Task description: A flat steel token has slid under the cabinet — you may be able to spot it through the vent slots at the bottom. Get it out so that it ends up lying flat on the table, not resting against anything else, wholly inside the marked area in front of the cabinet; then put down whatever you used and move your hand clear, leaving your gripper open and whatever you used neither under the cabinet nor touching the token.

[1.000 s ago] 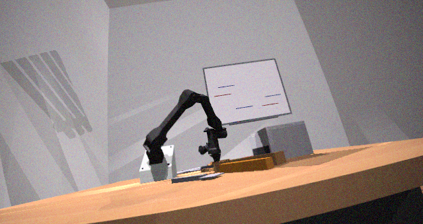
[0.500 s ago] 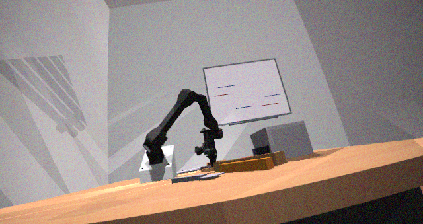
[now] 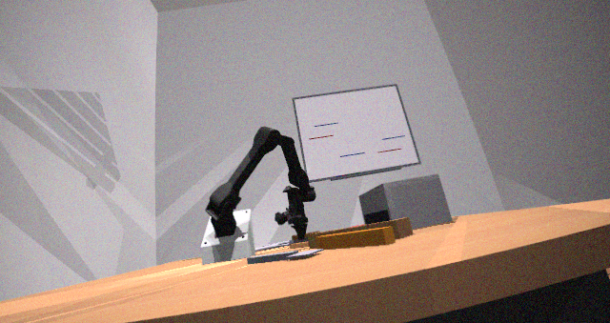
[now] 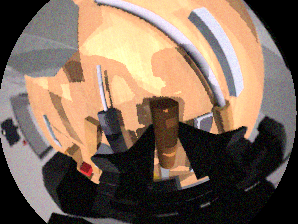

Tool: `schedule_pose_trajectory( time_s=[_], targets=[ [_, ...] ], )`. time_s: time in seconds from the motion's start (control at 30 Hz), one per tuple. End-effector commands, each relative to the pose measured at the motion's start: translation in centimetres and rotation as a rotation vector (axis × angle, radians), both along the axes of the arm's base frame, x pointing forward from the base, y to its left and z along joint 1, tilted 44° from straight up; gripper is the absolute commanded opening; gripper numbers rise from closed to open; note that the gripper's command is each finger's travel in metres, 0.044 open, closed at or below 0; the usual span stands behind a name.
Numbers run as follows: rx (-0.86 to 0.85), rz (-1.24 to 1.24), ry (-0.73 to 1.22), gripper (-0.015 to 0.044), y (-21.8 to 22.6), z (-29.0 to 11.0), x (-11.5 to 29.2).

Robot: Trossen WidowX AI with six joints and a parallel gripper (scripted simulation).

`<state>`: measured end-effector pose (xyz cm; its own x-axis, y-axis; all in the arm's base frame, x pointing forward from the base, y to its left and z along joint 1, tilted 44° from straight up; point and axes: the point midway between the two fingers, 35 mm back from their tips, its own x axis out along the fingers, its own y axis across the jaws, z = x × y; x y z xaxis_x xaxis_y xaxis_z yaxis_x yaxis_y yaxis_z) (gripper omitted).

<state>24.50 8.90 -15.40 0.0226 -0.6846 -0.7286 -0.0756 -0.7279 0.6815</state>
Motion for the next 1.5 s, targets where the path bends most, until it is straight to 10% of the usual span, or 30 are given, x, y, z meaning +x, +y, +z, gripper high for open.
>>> schedule_pose_trajectory(
  time_s=[0.0,1.47],
  targets=[
    [-0.003,-0.001,0.005,0.0000,-0.1,-0.1,-0.9],
    [-0.005,0.051,0.055,0.0000,-1.6,1.8,-2.9]
  ],
)
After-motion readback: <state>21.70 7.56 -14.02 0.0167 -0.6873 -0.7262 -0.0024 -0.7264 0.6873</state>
